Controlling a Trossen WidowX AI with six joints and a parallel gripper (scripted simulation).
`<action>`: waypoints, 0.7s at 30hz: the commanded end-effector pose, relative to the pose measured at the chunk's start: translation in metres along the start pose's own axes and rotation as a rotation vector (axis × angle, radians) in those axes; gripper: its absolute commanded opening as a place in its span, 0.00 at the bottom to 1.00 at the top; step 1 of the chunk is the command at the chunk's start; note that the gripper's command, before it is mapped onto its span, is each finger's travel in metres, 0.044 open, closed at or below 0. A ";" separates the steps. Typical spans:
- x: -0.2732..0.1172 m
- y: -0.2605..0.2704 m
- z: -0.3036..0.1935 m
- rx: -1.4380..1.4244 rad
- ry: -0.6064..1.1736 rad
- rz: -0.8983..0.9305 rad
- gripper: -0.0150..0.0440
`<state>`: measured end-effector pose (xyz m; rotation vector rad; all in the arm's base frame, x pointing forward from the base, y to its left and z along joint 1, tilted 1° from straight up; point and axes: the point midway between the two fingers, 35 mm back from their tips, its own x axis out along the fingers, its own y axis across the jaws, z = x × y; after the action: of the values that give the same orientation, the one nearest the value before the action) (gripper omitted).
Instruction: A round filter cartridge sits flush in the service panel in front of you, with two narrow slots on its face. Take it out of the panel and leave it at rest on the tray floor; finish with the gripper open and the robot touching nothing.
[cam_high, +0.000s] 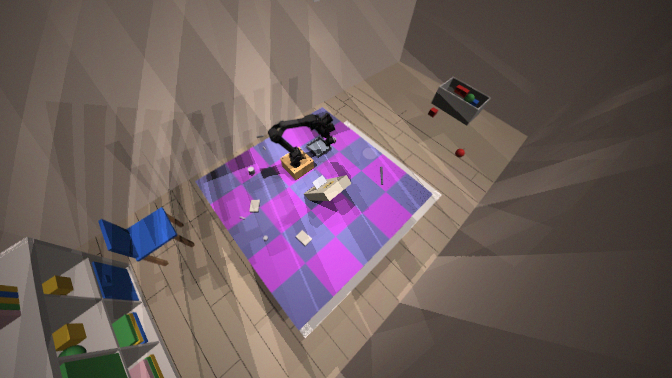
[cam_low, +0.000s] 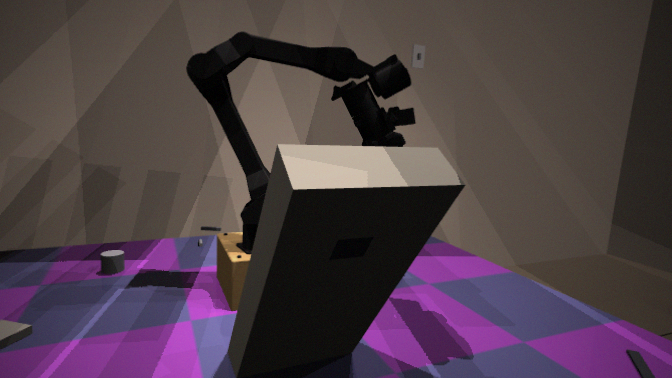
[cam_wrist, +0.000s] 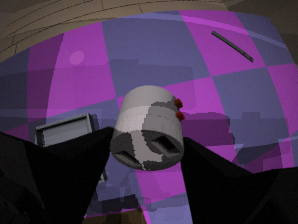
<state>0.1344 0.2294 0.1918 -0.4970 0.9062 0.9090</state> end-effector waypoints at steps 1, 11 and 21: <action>0.014 0.019 -0.006 -0.050 0.003 0.042 0.25; 0.044 0.066 -0.027 -0.197 0.004 0.129 0.25; 0.066 0.110 -0.061 -0.345 0.005 0.216 0.25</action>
<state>0.0484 0.2741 0.1150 -0.6743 0.8373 1.2278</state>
